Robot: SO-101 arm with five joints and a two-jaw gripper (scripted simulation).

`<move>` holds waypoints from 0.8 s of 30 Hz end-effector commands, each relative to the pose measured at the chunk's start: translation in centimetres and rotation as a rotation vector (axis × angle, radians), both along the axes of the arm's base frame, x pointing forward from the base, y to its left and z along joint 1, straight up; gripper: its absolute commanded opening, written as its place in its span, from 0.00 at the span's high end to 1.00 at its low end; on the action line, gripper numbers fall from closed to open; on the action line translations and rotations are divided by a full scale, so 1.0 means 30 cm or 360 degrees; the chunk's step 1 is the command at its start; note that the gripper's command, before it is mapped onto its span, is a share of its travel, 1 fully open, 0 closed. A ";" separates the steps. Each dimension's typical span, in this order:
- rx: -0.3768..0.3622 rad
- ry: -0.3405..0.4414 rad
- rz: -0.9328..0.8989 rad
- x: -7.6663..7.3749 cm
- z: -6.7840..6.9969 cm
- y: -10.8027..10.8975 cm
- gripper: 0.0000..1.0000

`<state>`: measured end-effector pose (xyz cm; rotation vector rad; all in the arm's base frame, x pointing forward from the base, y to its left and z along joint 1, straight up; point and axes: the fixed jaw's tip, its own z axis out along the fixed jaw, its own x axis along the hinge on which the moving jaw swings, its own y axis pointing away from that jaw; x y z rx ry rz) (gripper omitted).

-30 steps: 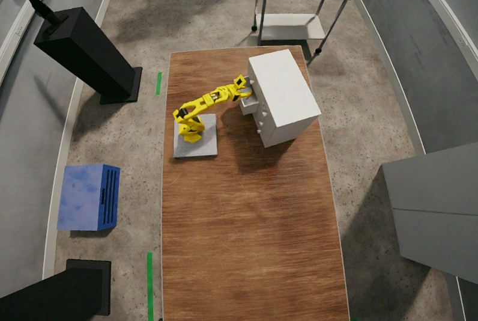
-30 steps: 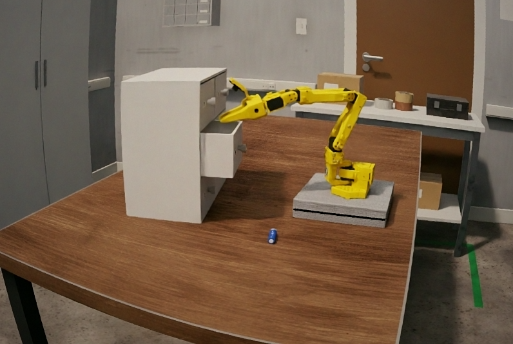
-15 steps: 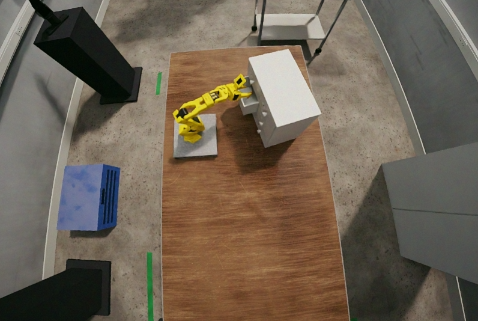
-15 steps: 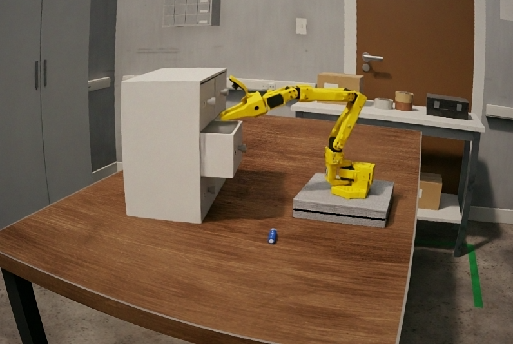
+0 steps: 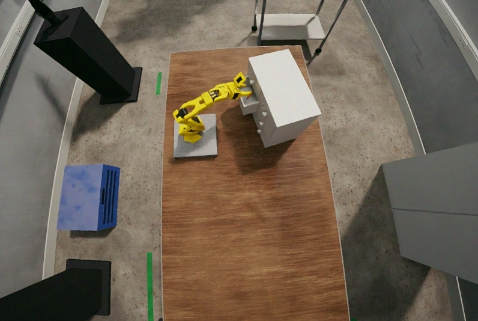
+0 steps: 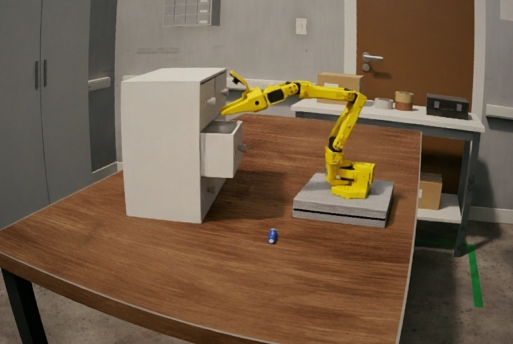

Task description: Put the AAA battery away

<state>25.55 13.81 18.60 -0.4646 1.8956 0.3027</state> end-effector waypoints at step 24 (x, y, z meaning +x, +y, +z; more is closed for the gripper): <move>0.0012 -0.0020 -0.0002 -0.115 0.051 -0.059 0.77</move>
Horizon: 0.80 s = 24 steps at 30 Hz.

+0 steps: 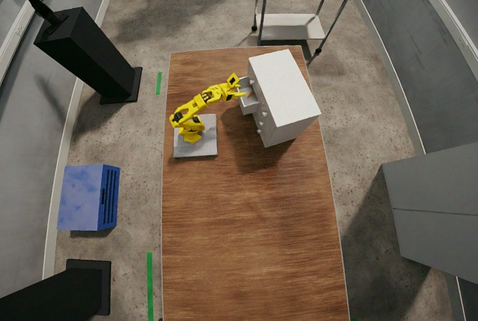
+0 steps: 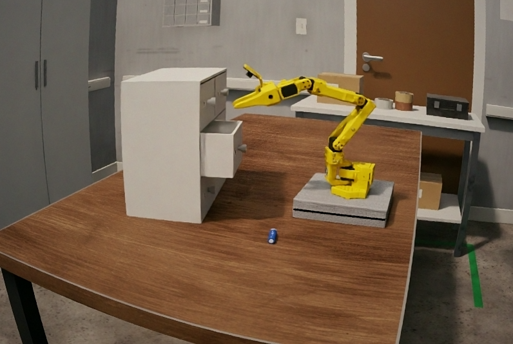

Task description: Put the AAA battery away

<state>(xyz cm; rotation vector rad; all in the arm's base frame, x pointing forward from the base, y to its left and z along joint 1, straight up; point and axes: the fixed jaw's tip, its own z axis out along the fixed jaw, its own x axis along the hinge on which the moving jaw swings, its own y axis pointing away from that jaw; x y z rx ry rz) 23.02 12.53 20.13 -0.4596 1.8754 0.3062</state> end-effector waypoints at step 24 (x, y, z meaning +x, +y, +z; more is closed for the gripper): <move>0.0007 0.0016 0.0096 -0.177 -0.018 -0.040 0.77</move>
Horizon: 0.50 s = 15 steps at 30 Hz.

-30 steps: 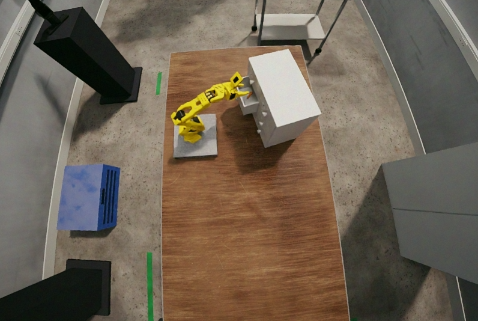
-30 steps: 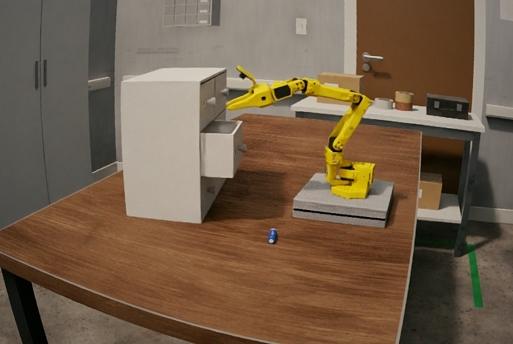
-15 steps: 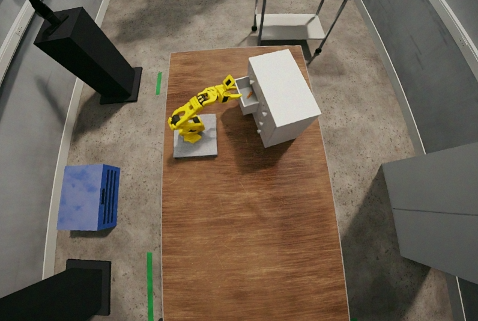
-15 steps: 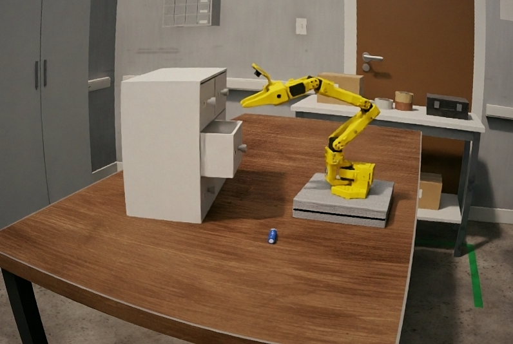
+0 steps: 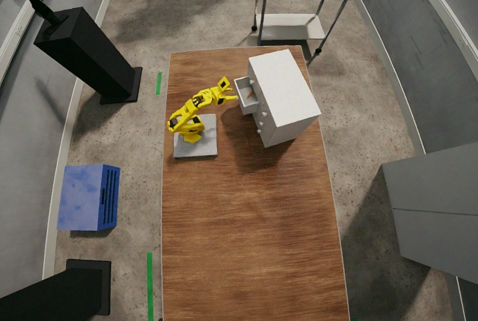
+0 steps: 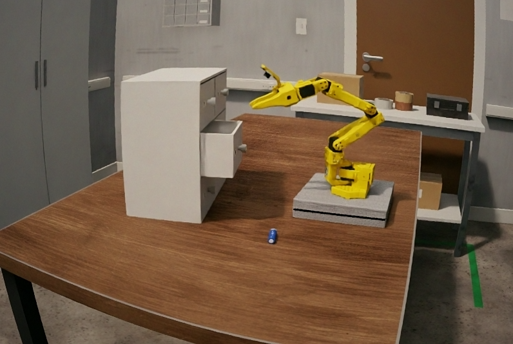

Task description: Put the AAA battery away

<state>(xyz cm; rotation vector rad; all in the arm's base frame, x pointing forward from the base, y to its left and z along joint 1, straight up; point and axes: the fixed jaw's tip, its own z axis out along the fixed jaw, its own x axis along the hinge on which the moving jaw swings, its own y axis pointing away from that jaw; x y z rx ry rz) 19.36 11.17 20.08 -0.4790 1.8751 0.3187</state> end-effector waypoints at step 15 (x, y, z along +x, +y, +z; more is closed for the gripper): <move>0.0035 0.0031 0.0312 -0.219 -0.104 0.017 0.78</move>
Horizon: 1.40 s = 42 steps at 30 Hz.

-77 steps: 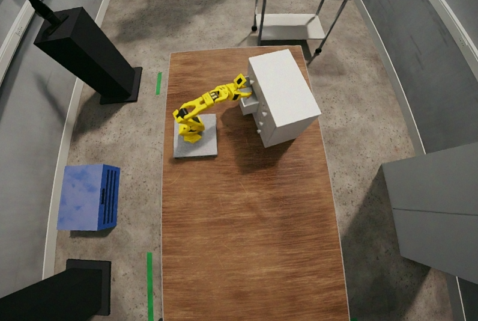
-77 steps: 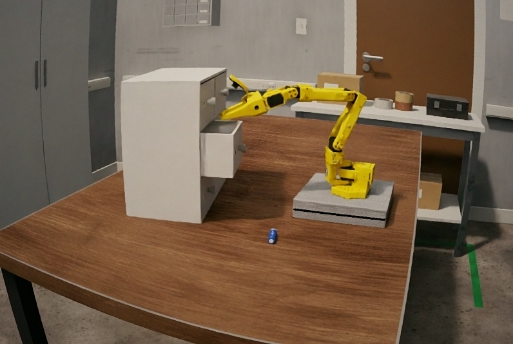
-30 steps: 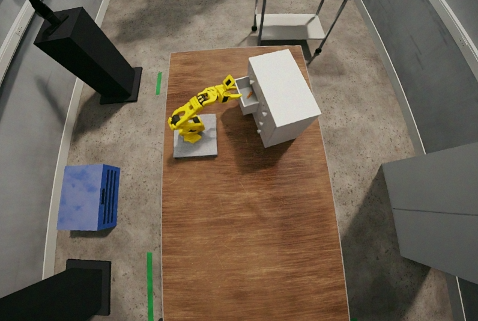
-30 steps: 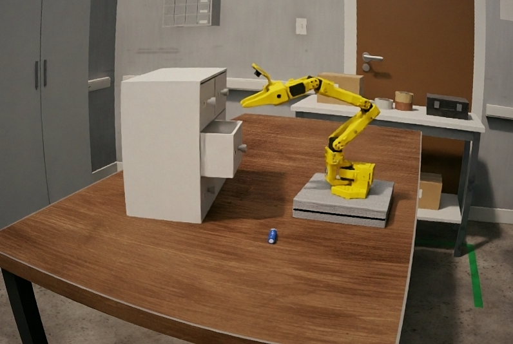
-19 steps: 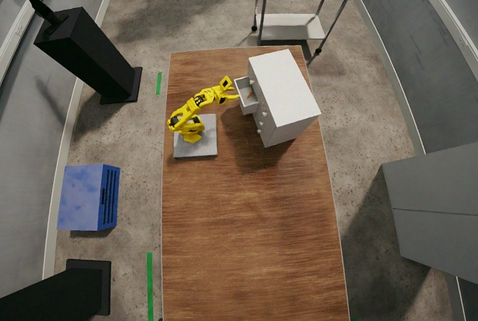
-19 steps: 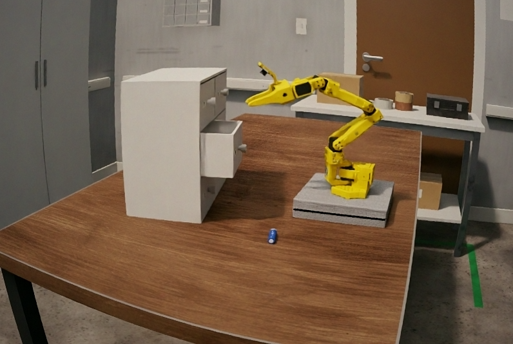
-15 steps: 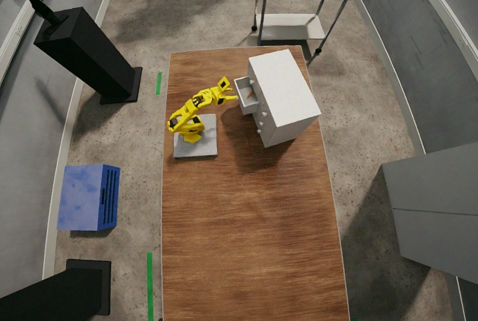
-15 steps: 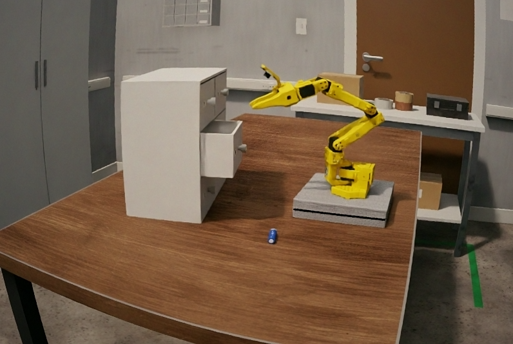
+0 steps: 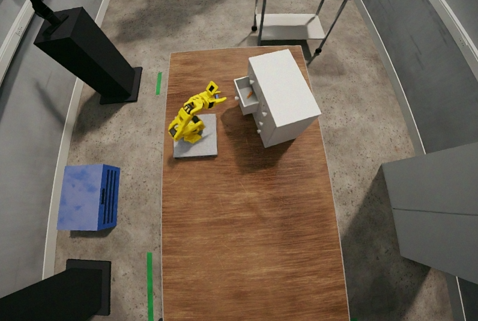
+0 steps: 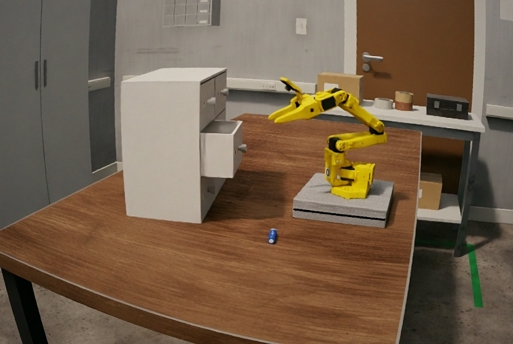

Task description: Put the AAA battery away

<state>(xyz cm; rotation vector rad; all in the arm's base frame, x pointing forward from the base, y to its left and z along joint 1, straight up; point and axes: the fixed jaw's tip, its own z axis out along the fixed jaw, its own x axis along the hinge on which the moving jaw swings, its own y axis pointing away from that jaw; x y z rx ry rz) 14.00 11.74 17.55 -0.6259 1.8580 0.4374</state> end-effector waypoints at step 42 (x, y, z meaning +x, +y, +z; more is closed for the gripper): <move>0.0022 -0.0003 -0.0074 0.092 -0.154 0.033 0.79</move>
